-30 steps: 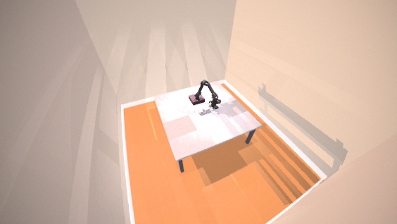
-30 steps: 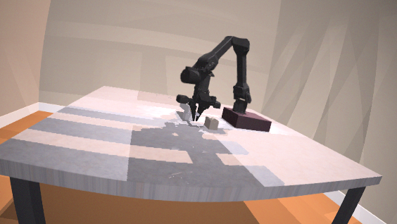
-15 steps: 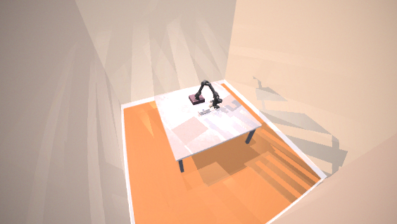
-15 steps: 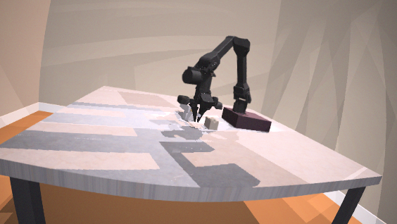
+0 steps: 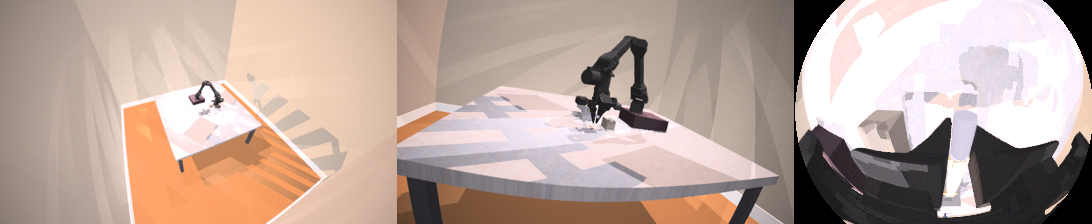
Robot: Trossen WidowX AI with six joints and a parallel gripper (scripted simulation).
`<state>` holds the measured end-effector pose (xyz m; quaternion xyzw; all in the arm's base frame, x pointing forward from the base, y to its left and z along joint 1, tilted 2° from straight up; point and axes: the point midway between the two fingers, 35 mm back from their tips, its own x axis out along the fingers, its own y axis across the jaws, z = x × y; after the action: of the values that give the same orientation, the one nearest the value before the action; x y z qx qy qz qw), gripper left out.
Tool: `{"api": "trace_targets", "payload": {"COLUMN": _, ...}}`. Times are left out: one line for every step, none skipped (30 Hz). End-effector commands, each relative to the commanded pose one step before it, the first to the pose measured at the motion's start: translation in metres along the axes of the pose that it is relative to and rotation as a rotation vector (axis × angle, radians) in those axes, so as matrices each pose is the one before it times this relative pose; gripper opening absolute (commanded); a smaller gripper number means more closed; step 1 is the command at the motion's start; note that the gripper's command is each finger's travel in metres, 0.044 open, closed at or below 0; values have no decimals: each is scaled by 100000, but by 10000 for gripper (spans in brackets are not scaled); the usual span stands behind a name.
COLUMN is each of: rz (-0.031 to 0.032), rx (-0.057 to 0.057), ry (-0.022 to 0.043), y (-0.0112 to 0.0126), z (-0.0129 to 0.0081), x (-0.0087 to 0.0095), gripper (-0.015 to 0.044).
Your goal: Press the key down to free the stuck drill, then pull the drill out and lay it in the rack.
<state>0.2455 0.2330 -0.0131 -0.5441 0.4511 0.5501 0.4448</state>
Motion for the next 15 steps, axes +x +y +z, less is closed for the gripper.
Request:
{"api": "trace_targets", "payload": {"rz": 274, "rx": 375, "ry": -235, "y": -13, "z": 717, "x": -22, "gripper": 0}}
{"api": "trace_targets", "payload": {"rz": 0, "rx": 0, "ry": 5, "y": 1, "z": -68, "x": -40, "gripper": 0}}
{"api": "trace_targets", "payload": {"rz": 0, "rx": 0, "ry": 8, "y": 3, "z": -105, "x": -97, "gripper": 0}}
{"api": "trace_targets", "payload": {"rz": 1, "rx": 0, "ry": 6, "y": 18, "z": -79, "x": -147, "gripper": 0}}
{"api": "trace_targets", "payload": {"rz": 2, "rx": 0, "ry": 0, "y": 28, "z": -8, "x": -61, "gripper": 0}}
{"api": "trace_targets", "payload": {"rz": 2, "rx": 0, "ry": 1, "y": 23, "z": -18, "x": -29, "gripper": 0}}
{"api": "trace_targets", "payload": {"rz": 1, "rx": 0, "ry": 2, "y": 11, "z": -23, "x": -28, "gripper": 0}}
{"api": "trace_targets", "payload": {"rz": 0, "rx": 0, "ry": 2, "y": 1, "z": -32, "x": -46, "gripper": 0}}
{"api": "trace_targets", "payload": {"rz": 0, "rx": 0, "ry": 1, "y": -3, "z": -9, "x": -33, "gripper": 0}}
{"api": "trace_targets", "payload": {"rz": 0, "rx": 0, "ry": 0, "y": 2, "z": -8, "x": -35, "gripper": 0}}
{"api": "trace_targets", "payload": {"rz": 0, "rx": 0, "ry": 1, "y": 4, "z": -11, "x": -34, "gripper": 0}}
{"api": "trace_targets", "payload": {"rz": 0, "rx": 0, "ry": 1, "y": 5, "z": -13, "x": -33, "gripper": 0}}
{"api": "trace_targets", "payload": {"rz": 0, "rx": 0, "ry": 1, "y": 6, "z": -14, "x": -32, "gripper": 0}}
{"api": "trace_targets", "payload": {"rz": 0, "rx": 0, "ry": 1, "y": 6, "z": -13, "x": -31, "gripper": 0}}
{"api": "trace_targets", "payload": {"rz": 0, "rx": 0, "ry": 1, "y": 6, "z": -12, "x": -30, "gripper": 0}}
